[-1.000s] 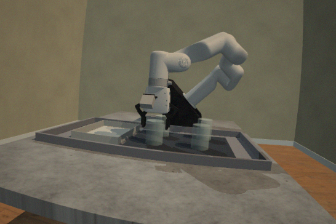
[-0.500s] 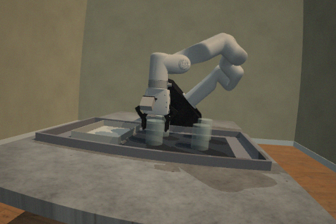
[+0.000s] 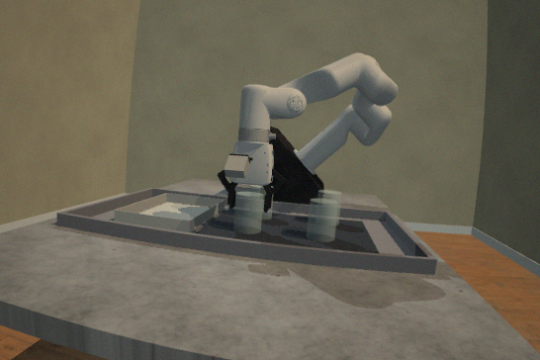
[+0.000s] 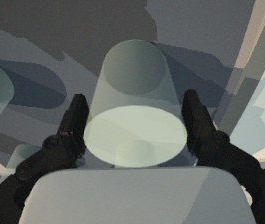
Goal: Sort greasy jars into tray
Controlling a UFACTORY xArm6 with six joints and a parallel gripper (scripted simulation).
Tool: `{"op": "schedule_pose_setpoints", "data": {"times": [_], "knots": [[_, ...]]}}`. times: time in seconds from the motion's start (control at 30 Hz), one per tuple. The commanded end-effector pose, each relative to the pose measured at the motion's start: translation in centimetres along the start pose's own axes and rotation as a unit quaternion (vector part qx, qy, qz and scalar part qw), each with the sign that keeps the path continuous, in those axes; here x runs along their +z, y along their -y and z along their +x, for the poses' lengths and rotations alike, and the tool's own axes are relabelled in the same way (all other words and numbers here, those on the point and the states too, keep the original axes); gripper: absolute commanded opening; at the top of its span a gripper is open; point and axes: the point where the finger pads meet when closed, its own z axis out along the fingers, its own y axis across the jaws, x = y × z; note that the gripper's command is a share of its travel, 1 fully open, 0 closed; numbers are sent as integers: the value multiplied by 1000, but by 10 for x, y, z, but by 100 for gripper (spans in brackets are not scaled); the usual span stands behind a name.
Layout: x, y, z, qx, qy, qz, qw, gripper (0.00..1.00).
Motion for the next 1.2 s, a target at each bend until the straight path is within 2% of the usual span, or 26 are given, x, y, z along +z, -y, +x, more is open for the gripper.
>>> {"op": "schedule_pose_setpoints", "data": {"times": [0.0,1.17], "knots": [[-2,0,1,-1,-2,-1,1000,90],[-2,0,1,-1,-2,-1,1000,84]]}}
